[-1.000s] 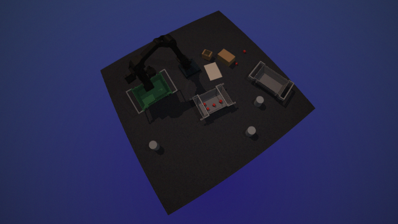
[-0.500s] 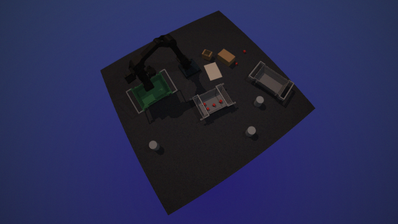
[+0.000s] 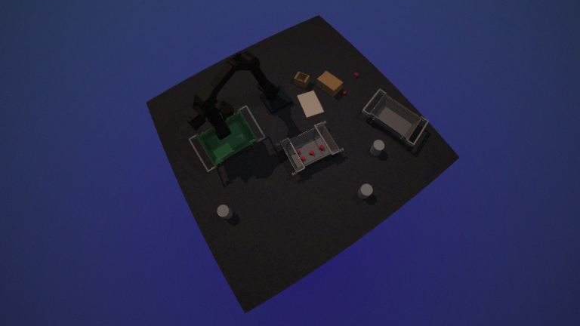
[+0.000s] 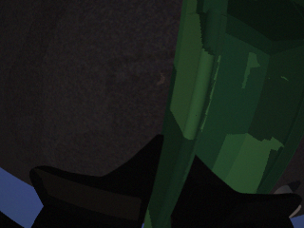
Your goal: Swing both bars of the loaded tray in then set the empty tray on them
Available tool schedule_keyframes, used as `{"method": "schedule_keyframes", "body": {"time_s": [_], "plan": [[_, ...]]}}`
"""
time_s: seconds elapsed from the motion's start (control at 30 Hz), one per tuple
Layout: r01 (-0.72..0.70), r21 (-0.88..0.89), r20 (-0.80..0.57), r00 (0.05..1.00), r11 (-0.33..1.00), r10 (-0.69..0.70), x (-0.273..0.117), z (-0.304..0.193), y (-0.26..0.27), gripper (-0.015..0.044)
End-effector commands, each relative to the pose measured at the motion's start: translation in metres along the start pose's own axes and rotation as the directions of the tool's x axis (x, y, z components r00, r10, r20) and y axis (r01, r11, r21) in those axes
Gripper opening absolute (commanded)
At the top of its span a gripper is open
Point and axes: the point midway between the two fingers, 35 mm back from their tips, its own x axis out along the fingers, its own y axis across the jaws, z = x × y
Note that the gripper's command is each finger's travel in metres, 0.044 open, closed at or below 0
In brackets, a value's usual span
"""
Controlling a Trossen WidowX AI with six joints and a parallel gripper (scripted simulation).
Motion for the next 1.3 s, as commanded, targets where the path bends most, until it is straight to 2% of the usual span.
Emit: {"method": "schedule_keyframes", "body": {"time_s": [0.0,1.27], "plan": [[0.018,0.009,-0.024,1.0,1.0,-0.018,-0.011,0.002,-0.017,0.0],[0.033,0.045,-0.024,0.999,0.998,-0.032,-0.033,0.083,-0.149,0.0]]}}
